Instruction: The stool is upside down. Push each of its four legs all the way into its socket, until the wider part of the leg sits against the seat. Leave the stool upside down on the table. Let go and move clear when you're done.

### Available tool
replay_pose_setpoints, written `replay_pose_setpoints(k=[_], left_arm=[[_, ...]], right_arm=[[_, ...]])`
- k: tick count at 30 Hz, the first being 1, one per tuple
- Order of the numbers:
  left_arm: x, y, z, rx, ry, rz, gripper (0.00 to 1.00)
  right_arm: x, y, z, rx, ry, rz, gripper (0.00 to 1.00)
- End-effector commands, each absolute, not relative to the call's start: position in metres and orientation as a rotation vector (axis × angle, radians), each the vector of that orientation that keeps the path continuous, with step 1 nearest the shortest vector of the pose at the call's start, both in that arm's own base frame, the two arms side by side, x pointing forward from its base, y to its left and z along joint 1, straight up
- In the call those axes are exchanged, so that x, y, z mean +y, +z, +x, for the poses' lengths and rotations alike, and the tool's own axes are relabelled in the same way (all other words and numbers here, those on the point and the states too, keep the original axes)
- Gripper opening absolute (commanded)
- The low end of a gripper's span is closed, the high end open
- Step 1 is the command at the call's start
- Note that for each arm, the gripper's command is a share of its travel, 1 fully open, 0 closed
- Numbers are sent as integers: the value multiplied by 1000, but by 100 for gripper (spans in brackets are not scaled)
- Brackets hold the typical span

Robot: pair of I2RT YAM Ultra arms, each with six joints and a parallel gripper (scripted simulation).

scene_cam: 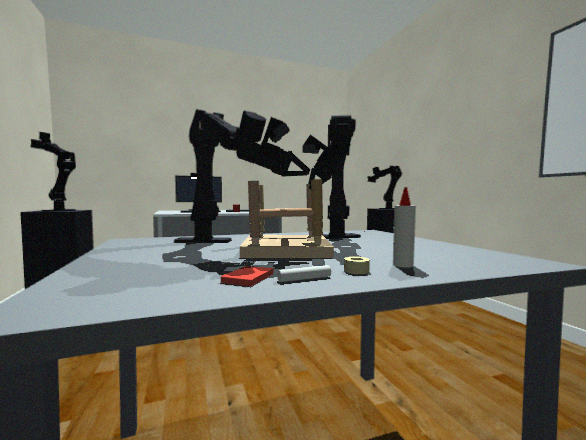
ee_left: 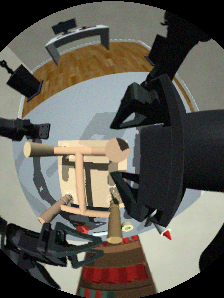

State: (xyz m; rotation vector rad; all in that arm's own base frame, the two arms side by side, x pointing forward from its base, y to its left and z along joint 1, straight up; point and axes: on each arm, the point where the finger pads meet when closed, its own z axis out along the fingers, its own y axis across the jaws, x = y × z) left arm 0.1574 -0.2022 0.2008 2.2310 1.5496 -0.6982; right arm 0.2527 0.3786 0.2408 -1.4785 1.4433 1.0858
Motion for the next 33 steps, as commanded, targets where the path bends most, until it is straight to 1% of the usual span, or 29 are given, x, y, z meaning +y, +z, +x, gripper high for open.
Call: replay_pose_setpoints(k=[1, 6, 7, 15, 18, 25, 26, 30, 32, 33], left_arm=[[-204, 214, 154, 1523, -700, 2216, 69], [-207, 212, 158, 1544, -721, 2226, 69], [-201, 224, 149, 1555, -729, 2228, 69], [-209, 254, 161, 1515, -702, 2224, 69], [-199, 246, 147, 1530, -715, 2228, 69], [-199, 249, 151, 1530, -703, 2217, 69], [-197, 243, 158, 1564, -660, 2190, 0], [-197, 243, 177, 1619, -583, 2110, 0], [-197, 243, 190, 1656, -539, 2056, 0], [-197, 243, 194, 1671, -523, 2033, 0]], right_arm=[[380, 257, 252, 1396, 1083, -1482, 69], [380, 257, 252, 1396, 1083, -1482, 69], [380, 257, 252, 1396, 1083, -1482, 69], [380, 257, 252, 1396, 1083, -1482, 69], [380, 257, 252, 1396, 1083, -1482, 69], [380, 257, 252, 1396, 1083, -1482, 69], [374, 278, 263, 1368, 1037, -1435, 69], [361, 247, 270, 1490, 1011, -1395, 69], [356, 260, 280, 1502, 972, -1357, 69], [351, 247, 280, 1546, 970, -1349, 69]])
